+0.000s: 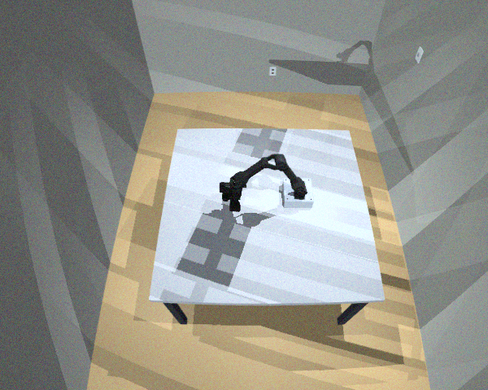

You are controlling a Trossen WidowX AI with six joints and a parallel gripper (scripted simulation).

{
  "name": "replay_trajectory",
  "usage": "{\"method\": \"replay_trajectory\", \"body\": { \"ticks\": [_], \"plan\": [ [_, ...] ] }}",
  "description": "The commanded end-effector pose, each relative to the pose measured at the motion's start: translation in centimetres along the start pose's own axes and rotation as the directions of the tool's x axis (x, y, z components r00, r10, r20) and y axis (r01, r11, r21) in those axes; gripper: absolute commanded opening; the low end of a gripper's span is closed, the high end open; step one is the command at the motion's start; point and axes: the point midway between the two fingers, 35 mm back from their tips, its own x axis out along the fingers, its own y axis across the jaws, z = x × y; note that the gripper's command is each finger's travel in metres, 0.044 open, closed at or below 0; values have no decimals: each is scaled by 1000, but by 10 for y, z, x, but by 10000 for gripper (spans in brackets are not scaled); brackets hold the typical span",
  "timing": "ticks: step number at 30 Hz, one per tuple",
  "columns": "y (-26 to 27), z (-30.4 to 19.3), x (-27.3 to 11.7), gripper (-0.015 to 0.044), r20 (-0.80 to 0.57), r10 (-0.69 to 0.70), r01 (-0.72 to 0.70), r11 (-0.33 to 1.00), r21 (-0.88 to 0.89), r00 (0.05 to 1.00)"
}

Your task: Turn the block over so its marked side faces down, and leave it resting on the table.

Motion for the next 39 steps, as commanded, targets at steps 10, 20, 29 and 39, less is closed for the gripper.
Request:
{"method": "replay_trajectory", "body": {
  "ticks": [10, 20, 29, 39],
  "plan": [
    [0, -1, 3, 0, 181, -4, 4, 1000, 2, 984],
    [-1, -7, 1, 0, 319, -3, 3, 1000, 2, 948],
    [0, -6, 9, 0, 401, -3, 3, 1000, 0, 916],
    [1, -2, 27, 0, 536, -2, 4, 1000, -3, 844]
  ]
}}
